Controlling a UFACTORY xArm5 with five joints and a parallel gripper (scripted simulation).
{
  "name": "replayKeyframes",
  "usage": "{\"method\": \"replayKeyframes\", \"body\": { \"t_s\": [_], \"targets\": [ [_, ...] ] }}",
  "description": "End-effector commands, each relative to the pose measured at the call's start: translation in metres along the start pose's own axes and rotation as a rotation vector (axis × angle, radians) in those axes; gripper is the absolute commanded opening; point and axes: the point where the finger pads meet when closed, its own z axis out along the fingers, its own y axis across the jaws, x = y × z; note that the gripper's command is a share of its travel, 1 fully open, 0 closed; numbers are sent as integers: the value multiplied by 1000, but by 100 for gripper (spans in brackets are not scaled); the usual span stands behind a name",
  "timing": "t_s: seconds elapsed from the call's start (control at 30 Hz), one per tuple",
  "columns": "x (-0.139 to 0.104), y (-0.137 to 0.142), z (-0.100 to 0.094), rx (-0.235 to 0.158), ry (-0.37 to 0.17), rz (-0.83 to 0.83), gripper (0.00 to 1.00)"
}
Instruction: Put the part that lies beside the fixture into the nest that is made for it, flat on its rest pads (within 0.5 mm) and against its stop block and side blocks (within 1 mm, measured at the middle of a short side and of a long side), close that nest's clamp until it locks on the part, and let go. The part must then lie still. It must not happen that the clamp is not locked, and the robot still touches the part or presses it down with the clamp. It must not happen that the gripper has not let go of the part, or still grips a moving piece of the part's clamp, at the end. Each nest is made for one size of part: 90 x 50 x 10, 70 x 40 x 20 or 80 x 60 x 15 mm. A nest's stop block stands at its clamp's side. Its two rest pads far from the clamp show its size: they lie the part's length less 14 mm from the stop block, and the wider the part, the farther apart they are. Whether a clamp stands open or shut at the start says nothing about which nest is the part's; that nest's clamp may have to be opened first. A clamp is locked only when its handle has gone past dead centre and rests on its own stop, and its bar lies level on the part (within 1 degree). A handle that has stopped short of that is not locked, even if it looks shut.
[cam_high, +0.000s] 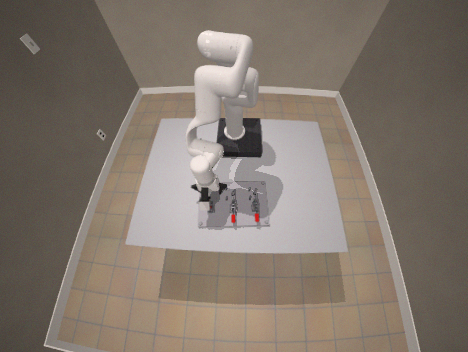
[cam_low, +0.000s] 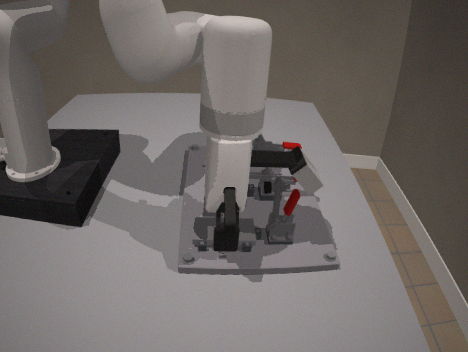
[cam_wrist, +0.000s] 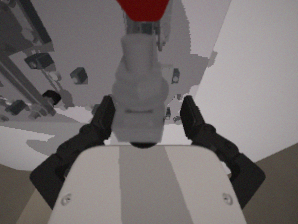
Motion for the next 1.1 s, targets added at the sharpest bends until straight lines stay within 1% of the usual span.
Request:
{"method": "replayKeyframes", "body": {
  "t_s": [0.0,0.33,0.4,0.53,0.83,0.9,1.07],
  "targets": [
    [1,0,-1,-1,3,0,100],
    [1,0,-3,-1,3,0,100],
    [1,0,-6,-1,3,0,100],
    [1,0,-16,-1,3,0,100],
    [1,0,-48,-1,3,0,100],
    [1,0,-48,-1,3,0,100],
    [1,-1,-59,-1,3,0,100]
  ]
}}
